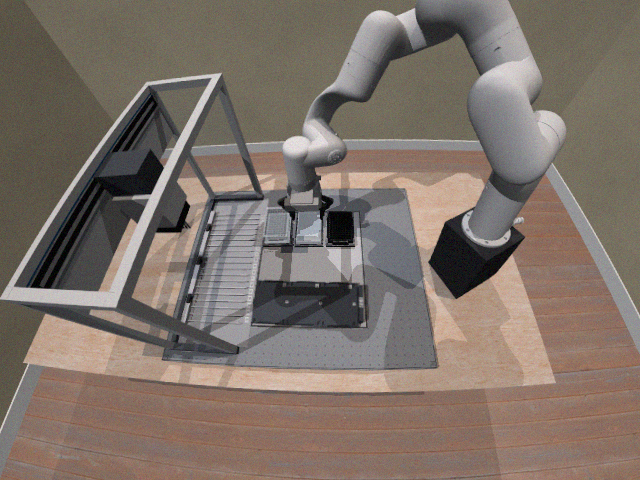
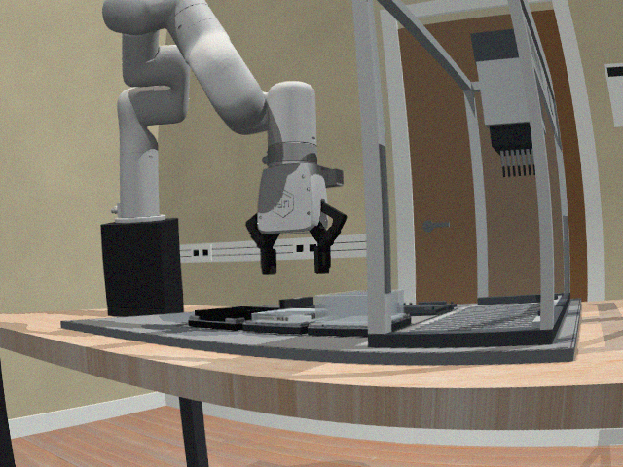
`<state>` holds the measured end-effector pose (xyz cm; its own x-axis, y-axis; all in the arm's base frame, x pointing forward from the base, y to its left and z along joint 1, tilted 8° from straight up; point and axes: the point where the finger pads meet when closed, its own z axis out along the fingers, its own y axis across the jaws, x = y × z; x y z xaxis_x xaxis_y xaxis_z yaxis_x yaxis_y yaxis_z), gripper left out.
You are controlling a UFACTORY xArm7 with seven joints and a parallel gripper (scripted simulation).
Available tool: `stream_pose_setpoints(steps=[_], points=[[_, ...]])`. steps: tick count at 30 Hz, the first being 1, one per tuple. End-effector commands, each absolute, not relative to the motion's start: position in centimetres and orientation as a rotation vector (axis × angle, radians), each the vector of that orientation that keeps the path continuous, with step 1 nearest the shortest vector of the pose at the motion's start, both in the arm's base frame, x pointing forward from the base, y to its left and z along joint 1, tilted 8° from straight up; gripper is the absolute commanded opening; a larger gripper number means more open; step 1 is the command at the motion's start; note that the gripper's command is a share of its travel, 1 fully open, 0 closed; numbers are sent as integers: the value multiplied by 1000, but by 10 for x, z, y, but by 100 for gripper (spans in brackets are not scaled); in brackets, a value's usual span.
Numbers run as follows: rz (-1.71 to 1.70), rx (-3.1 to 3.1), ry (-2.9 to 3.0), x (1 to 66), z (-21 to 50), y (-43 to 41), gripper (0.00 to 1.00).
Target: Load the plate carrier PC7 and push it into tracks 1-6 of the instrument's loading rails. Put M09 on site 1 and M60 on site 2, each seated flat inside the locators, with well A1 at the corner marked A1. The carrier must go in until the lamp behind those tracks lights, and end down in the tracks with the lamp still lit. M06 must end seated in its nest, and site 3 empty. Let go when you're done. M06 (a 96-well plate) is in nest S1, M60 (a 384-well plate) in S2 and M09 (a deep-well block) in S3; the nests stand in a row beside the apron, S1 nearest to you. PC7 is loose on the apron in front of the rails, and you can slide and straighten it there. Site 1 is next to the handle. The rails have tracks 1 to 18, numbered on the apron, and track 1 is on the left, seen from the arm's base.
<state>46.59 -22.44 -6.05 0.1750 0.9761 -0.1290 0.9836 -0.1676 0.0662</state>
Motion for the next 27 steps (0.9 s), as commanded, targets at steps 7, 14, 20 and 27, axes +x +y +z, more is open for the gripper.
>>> stream_pose_setpoints(steps=[7,14,20,27], points=[[-82,2298,1932,469,-77,-227,100],[-82,2298,1932,469,-85,-228,100],[-82,2298,1932,469,-95,-230,100],[-82,2298,1932,470,-100,-230,100]])
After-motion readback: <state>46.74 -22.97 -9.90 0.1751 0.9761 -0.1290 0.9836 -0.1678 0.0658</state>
